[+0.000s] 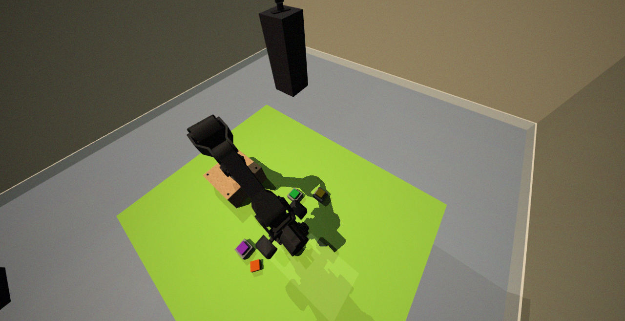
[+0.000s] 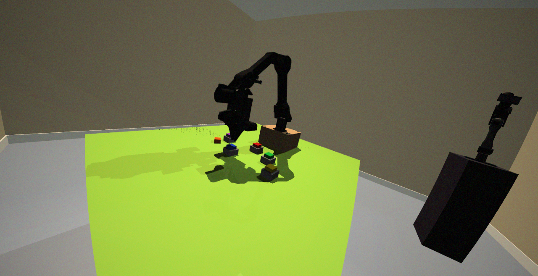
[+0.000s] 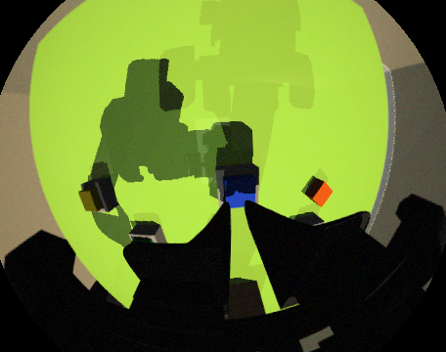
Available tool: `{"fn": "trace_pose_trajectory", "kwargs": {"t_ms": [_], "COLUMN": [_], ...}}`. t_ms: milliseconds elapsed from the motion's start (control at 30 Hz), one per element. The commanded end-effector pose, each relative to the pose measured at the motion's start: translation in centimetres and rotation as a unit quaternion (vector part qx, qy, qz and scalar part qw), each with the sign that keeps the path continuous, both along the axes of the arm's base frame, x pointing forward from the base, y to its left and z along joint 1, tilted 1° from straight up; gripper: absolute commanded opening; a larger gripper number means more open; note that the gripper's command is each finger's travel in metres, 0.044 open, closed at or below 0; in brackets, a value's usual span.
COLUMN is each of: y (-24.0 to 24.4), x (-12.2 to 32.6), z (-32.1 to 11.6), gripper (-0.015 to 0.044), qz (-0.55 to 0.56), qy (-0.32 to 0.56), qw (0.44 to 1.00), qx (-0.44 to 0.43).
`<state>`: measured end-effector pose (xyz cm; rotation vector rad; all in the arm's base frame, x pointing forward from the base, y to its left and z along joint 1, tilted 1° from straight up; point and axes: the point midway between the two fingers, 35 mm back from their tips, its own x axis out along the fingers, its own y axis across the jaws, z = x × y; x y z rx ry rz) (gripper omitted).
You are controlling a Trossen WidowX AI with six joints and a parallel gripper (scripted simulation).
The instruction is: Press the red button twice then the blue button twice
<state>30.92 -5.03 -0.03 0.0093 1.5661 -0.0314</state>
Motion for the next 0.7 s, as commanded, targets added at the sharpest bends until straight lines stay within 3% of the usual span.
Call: {"fn": "trace_pose_trajectory", "kwargs": {"t_ms": [0, 333, 500, 667], "y": [4.4, 19.3, 24.8, 25.0], "x": [0.6, -2.5, -6.1, -6.3], "z": [1.1, 4.5, 6.0, 6.1], "gripper": [0.0151, 0.0400, 0.0400, 0.0400], "qz": [0.006, 0.006, 0.006, 0.006], "qy": [-0.002, -0.001, 0.001, 0.001], "qw": [1.000, 1.000, 1.000, 1.000], "qx": [0.002, 0.008, 0.010, 0.010]}}
